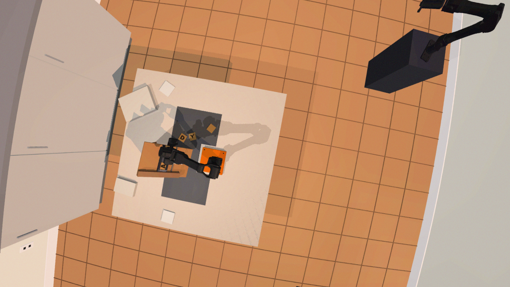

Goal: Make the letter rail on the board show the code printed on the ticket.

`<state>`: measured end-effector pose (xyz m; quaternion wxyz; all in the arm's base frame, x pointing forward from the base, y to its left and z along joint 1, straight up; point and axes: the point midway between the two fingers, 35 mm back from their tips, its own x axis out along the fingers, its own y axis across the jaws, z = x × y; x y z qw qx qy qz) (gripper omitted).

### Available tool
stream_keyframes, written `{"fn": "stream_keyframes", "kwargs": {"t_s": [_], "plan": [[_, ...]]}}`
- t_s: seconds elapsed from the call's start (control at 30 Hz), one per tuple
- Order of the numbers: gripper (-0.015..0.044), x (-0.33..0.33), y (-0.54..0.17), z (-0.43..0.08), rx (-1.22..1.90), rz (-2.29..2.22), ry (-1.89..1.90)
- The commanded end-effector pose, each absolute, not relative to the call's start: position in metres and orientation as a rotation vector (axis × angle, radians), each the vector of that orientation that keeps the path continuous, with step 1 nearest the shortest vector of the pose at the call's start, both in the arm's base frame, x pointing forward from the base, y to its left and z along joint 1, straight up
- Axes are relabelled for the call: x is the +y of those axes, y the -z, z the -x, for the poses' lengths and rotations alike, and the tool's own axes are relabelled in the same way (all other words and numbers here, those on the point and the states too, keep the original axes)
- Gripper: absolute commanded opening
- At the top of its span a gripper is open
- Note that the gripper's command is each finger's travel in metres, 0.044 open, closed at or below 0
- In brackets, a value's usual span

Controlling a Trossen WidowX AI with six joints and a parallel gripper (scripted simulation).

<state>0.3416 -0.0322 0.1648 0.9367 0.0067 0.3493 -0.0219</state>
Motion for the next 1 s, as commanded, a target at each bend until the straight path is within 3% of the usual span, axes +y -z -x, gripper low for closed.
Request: {"fn": "stream_keyframes", "kwargs": {"t_s": [0.0, 0.97], "plan": [[0.0, -0.03, -0.165, -0.342, 0.711, -0.016, 0.05], [0.0, -0.014, -0.165, -0.343, 0.711, -0.018, 0.049]]}}
